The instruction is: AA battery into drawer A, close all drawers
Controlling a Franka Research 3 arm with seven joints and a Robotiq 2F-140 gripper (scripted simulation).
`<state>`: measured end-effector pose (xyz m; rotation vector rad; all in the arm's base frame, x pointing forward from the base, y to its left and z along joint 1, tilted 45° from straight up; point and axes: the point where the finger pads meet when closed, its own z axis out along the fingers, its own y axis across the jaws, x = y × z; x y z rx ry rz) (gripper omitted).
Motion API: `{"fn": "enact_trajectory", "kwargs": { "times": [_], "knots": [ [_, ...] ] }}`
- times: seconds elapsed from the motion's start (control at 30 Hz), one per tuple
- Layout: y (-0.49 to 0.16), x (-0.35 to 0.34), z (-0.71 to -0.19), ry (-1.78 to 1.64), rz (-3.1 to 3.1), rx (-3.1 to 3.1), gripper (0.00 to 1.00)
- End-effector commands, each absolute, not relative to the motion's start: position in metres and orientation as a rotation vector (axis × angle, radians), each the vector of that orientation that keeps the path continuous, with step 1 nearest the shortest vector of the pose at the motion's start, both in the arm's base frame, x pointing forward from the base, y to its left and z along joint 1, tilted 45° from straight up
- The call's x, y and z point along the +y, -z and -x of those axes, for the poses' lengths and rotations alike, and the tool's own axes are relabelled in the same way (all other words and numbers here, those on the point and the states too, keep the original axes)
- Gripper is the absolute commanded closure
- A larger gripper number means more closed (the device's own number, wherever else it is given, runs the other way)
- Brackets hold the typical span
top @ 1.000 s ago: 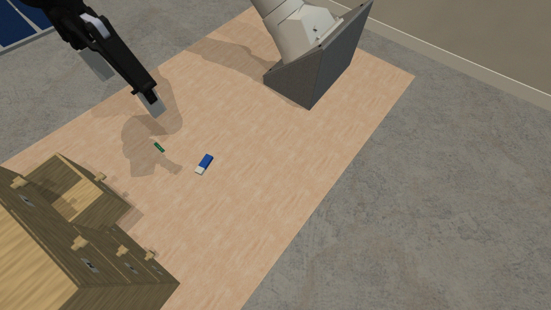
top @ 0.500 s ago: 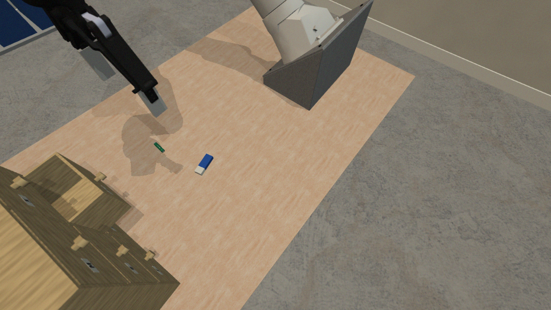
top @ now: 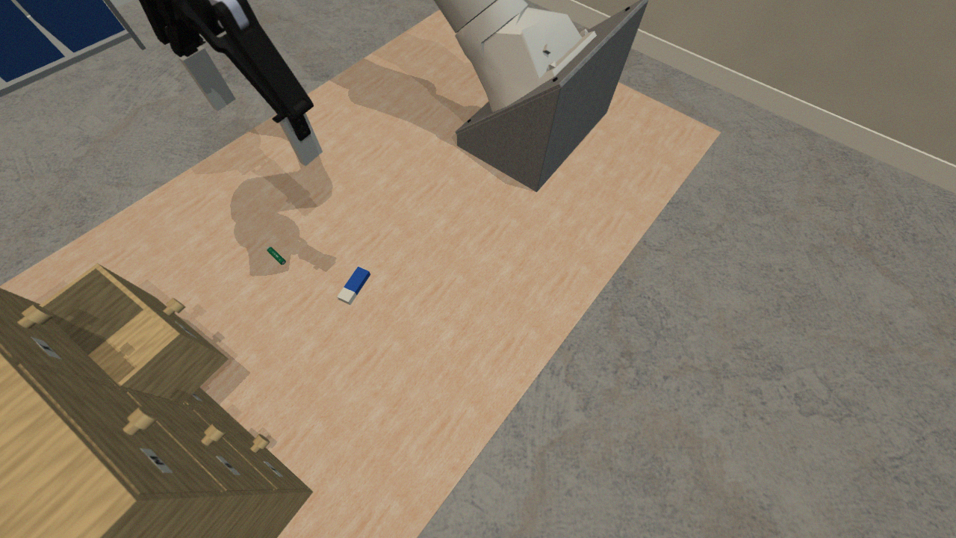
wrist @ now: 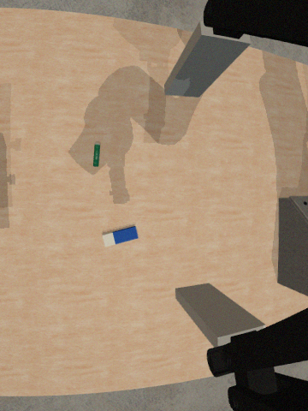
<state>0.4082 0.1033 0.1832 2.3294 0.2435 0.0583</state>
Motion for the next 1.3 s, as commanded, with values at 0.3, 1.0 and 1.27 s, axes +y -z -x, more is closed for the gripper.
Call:
{"fn": "enact_trajectory", "kwargs": {
  "times": [0.3,1.0,1.27],
  "knots": [
    [-0.186,0.094,-0.381,-0.065,-2.337,0.237,0.0],
    [-0.174,0.085,-0.4,-0.277,-2.332,0.325,0.0],
    [-0.161,0.076,-0.421,-0.502,-2.31,0.418,0.0]
  ]
}}
